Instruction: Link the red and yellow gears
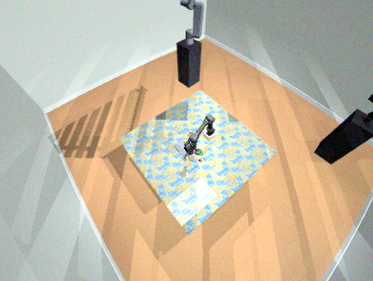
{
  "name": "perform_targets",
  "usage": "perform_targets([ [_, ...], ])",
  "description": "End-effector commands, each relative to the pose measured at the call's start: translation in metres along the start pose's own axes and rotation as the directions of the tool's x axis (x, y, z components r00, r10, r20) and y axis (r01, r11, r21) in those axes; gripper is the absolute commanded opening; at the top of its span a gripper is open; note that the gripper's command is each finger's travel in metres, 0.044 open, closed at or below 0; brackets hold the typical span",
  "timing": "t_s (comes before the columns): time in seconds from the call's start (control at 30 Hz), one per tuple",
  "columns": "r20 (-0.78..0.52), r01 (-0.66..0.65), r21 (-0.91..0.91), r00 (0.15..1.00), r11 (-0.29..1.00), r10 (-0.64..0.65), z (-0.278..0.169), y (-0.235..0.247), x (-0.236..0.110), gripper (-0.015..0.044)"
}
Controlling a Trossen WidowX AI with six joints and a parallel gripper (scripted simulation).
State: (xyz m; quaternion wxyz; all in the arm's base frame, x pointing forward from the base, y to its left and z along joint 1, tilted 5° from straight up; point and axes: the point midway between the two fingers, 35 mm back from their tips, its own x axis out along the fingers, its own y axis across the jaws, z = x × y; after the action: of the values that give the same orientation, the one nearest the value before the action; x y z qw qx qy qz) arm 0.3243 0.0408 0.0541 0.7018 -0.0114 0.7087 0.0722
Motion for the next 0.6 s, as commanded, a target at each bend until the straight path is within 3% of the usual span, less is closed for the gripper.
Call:
perform_targets([
  [0.0,-0.007,-0.001,-0.001,1.000,1.000,0.001,0.001,0.063,0.002,0.0440],
  [0.13,-0.007,0.003,-0.005,1.000,1.000,-0.003,-0.003,0.103,0.003,0.0440],
  [0.57,-0.007,0.003,-0.005,1.000,1.000,-0.003,-0.001,0.106,0.026,0.0440],
])
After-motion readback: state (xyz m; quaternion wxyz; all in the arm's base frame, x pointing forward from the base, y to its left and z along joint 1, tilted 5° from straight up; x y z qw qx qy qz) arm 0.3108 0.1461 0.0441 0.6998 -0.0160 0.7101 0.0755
